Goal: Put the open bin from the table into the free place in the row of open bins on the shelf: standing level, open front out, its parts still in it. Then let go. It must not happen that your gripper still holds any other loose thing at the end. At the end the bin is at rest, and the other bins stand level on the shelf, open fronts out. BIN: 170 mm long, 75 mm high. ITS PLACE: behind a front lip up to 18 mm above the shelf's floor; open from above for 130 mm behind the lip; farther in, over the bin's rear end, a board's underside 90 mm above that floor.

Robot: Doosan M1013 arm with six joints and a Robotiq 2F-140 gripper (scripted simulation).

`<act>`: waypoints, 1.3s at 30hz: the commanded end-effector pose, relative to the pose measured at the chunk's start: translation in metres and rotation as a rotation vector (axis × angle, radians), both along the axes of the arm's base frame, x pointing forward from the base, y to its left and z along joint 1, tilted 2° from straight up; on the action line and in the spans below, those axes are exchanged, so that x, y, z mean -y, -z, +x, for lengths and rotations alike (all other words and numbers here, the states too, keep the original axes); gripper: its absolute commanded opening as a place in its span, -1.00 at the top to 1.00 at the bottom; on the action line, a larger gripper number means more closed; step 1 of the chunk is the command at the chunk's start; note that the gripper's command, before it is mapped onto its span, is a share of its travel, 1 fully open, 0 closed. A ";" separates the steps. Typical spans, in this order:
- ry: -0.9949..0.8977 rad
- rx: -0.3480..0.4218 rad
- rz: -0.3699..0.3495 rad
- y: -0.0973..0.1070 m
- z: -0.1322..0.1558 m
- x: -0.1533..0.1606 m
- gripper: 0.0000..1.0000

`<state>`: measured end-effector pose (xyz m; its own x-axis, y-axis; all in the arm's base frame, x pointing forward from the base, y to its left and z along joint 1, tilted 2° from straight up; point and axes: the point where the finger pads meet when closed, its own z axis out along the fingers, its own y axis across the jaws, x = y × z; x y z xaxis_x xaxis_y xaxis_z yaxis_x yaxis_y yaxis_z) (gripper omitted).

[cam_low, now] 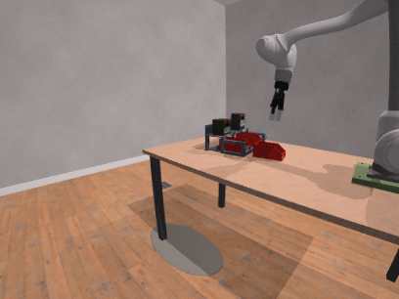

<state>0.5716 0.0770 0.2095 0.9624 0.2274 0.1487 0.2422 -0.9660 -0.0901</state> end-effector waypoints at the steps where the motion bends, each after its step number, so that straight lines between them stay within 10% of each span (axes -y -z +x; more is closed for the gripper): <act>1: -0.001 -0.036 -0.039 0.007 0.007 -0.009 -1.00; 23: 0.003 -0.100 -0.140 0.035 0.022 -0.035 -1.00; 24: 0.003 -0.100 -0.140 0.035 0.022 -0.035 1.00; 39: 0.003 -0.100 -0.140 0.035 0.022 -0.035 1.00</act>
